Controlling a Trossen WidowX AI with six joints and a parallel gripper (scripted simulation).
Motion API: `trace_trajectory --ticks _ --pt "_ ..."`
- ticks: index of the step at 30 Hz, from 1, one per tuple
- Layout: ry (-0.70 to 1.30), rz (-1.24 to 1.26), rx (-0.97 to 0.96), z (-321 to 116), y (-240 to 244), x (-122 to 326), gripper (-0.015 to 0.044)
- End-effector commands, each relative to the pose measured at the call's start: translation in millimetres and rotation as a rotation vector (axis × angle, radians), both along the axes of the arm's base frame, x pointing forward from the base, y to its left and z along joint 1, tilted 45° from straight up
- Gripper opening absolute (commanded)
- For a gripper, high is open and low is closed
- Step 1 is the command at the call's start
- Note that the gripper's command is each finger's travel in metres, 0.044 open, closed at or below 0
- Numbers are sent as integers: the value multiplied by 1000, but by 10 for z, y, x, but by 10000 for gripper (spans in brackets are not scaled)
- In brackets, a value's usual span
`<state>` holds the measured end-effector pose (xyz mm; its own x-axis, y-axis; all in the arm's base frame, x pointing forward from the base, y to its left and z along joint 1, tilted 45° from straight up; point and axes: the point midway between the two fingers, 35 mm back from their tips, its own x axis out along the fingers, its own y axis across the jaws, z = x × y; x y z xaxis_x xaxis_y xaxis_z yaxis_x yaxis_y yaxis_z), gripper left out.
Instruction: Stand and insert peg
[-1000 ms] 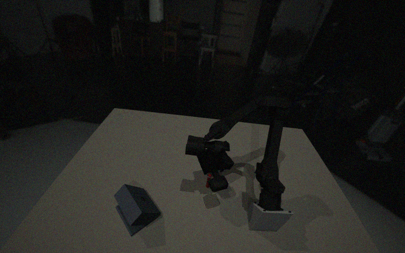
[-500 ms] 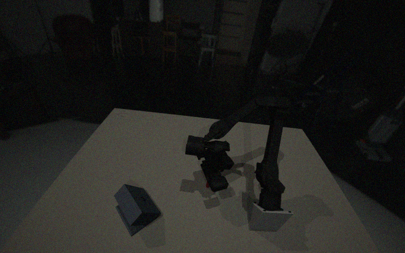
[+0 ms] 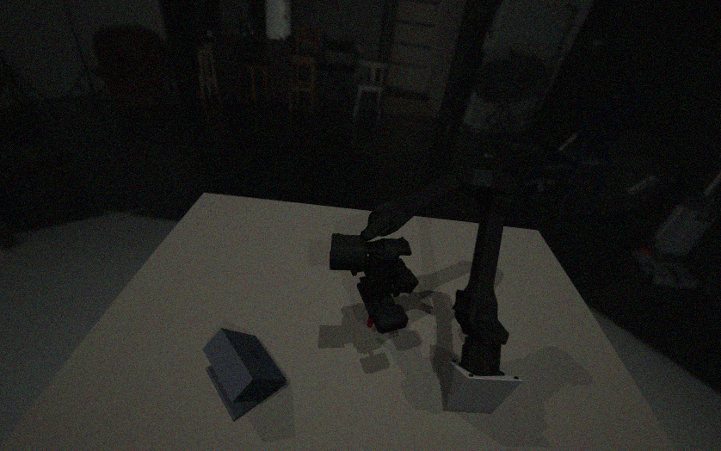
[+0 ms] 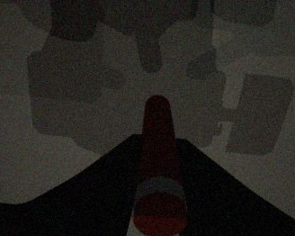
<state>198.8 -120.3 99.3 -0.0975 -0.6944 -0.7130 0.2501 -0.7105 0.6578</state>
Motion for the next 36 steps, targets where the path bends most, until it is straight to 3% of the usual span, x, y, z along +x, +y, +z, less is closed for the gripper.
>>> trace_trajectory --ticks 1,11,36 --pt "0 -2 4 80 93 21 0" --pt "3 -2 -4 320 327 68 0" --pt "-155 -55 215 66 380 331 0"
